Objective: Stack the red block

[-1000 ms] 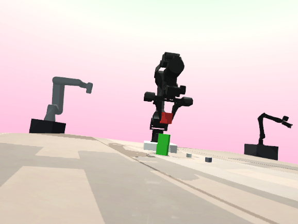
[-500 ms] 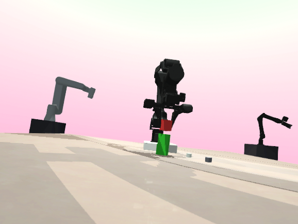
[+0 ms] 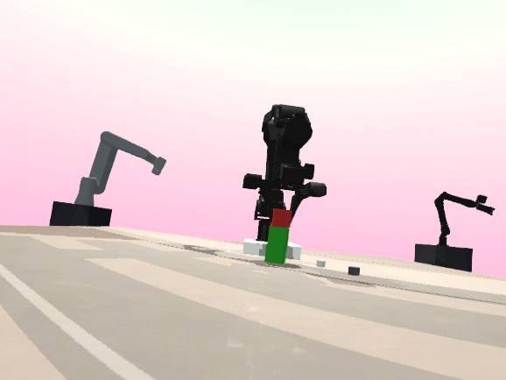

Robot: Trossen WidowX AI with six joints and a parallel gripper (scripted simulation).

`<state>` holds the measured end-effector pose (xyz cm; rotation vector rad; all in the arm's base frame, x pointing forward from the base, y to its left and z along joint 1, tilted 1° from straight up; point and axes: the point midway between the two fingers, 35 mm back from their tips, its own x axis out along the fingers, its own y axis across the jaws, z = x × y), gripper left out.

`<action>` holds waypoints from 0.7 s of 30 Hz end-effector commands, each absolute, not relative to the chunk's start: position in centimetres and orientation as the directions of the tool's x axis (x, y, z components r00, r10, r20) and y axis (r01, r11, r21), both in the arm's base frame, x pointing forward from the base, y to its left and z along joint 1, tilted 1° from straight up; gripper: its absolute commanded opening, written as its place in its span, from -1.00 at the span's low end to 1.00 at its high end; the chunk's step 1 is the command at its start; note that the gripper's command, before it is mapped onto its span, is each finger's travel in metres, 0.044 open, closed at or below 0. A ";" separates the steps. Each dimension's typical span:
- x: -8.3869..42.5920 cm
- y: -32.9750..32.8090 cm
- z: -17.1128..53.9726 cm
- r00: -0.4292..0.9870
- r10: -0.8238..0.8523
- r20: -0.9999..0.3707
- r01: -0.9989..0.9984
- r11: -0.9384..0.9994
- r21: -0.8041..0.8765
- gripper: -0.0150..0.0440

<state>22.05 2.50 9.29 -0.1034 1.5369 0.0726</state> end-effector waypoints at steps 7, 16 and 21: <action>22.1 2.5 9.2 0.034 -0.017 -0.999 -0.109 0.994 -0.021 -0.49; 22.1 2.5 9.2 0.034 -0.017 -0.999 -0.109 0.994 -0.021 -0.49; 22.1 2.5 9.2 0.033 -0.018 -0.999 -0.112 0.993 -0.021 -0.22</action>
